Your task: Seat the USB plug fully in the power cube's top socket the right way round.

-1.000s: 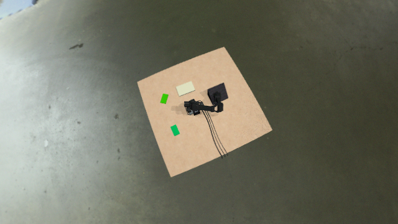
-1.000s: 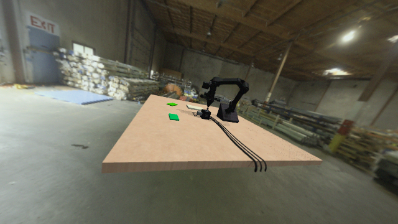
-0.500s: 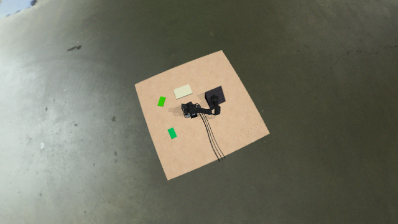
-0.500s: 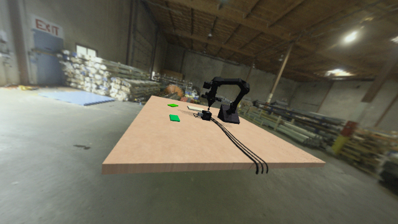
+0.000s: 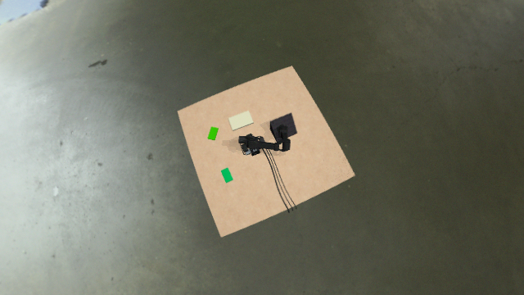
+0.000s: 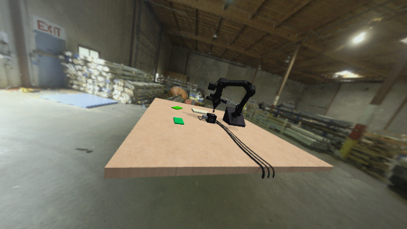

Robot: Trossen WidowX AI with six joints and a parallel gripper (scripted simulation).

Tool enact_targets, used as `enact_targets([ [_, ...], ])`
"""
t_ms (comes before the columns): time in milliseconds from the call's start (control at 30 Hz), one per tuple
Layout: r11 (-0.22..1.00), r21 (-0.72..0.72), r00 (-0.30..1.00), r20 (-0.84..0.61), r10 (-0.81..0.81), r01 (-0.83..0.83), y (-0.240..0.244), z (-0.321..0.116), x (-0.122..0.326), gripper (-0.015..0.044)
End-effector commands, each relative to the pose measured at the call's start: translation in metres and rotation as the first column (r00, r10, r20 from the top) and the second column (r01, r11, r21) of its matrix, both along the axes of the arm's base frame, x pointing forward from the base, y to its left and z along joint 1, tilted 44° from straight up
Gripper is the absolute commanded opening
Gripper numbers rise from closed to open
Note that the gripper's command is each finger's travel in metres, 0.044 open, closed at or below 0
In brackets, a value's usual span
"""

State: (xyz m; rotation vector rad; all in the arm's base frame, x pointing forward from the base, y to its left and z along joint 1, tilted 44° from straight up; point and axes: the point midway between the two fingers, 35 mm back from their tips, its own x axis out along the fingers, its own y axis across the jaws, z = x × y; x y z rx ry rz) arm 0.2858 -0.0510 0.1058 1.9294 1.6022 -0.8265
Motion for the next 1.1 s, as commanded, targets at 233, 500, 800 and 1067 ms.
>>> enact_targets([
  [233,0.982,-0.047,0.968,0.168,0.186,-0.181,0.0007,-0.0005,-0.0005,0.0000],
  [500,0.943,-0.107,0.896,0.294,0.333,-0.315,0.0007,-0.0005,-0.0005,0.0000],
  [800,0.874,-0.195,0.768,0.417,0.485,-0.446,0.0007,-0.0005,-0.0005,0.0000],
  [1067,0.793,-0.287,0.620,0.503,0.602,-0.538,0.0007,-0.0005,-0.0005,0.0000],
])
